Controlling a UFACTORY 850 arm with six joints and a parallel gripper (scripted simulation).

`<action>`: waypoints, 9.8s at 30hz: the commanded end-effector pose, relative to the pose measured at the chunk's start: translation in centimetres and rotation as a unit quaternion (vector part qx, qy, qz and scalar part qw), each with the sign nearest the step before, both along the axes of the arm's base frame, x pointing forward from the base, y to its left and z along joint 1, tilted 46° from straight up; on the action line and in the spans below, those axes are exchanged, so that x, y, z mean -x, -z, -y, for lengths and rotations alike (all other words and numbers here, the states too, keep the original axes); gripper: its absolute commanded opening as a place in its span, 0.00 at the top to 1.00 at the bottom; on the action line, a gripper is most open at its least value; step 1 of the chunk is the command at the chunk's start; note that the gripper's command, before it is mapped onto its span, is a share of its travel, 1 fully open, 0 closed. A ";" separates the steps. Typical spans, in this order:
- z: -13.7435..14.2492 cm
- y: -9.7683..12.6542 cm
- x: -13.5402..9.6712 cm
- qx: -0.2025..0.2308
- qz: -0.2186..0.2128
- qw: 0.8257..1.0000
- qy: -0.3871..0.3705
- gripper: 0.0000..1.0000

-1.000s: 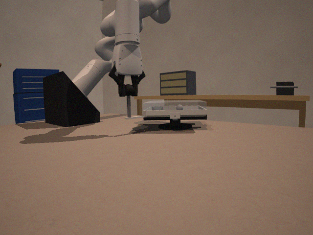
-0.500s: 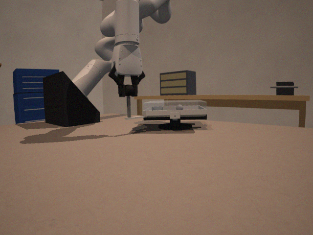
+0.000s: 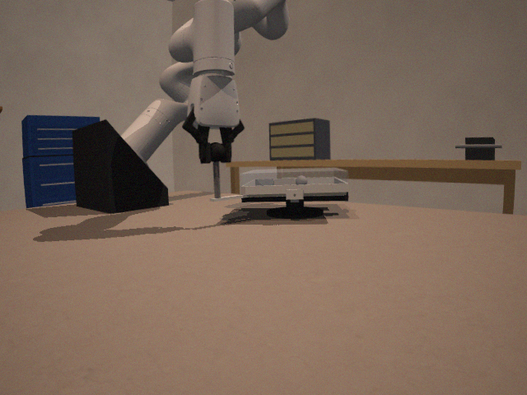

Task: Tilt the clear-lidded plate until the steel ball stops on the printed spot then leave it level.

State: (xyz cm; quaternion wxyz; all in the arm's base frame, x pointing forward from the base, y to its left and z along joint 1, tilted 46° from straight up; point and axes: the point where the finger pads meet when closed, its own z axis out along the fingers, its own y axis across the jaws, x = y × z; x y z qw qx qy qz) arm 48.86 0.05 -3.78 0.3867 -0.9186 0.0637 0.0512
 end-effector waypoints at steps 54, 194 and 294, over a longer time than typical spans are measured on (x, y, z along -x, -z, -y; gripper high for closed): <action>0.3 -0.5 -0.3 0.000 0.000 1.000 0.000 1.00; 1.3 -1.4 -0.3 0.000 0.000 1.000 0.000 0.39; 4.5 -4.6 -0.6 0.000 0.000 1.000 0.000 0.00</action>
